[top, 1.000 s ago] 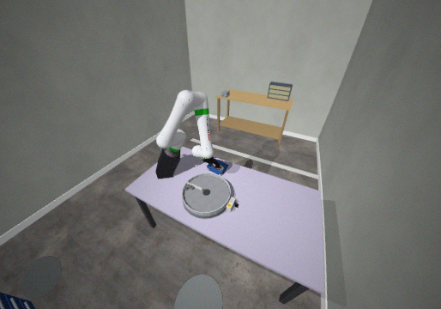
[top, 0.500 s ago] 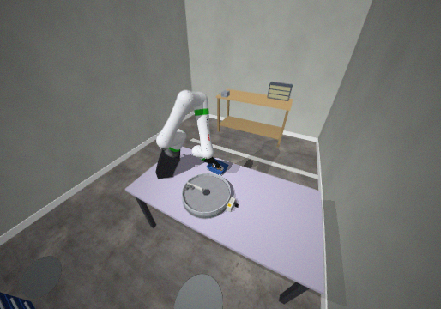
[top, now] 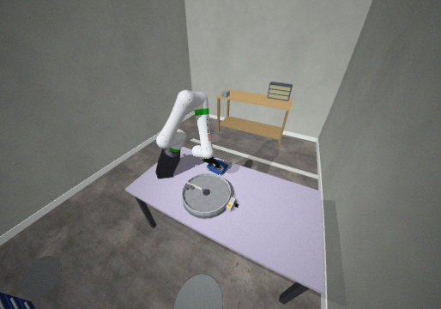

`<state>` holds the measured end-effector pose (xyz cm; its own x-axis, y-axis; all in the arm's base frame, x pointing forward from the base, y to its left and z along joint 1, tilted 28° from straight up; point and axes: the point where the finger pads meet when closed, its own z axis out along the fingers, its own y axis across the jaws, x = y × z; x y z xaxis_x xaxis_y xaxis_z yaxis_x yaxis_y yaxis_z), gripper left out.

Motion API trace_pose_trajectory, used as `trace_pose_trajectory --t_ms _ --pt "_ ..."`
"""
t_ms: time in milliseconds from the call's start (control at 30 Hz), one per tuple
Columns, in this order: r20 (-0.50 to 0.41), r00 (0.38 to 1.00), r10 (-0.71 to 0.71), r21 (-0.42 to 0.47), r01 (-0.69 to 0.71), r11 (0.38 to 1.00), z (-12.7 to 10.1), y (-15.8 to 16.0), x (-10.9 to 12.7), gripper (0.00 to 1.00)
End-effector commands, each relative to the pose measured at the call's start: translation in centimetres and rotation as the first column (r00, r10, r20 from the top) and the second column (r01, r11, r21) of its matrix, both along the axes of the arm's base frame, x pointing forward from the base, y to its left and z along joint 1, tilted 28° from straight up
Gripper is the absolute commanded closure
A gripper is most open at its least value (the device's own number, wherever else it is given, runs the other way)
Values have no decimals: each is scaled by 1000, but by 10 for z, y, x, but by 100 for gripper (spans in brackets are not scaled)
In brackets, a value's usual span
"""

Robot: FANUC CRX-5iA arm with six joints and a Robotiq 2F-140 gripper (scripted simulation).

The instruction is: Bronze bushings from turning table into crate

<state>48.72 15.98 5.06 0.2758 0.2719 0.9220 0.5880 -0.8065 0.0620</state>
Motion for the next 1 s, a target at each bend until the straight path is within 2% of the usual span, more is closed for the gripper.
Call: trace_pose_trajectory --t_ms 0,967 --pt "0 1000 0 0 0 1000 0 0 0 100" --pt "0 1000 0 0 0 1000 -5 1 2 100"
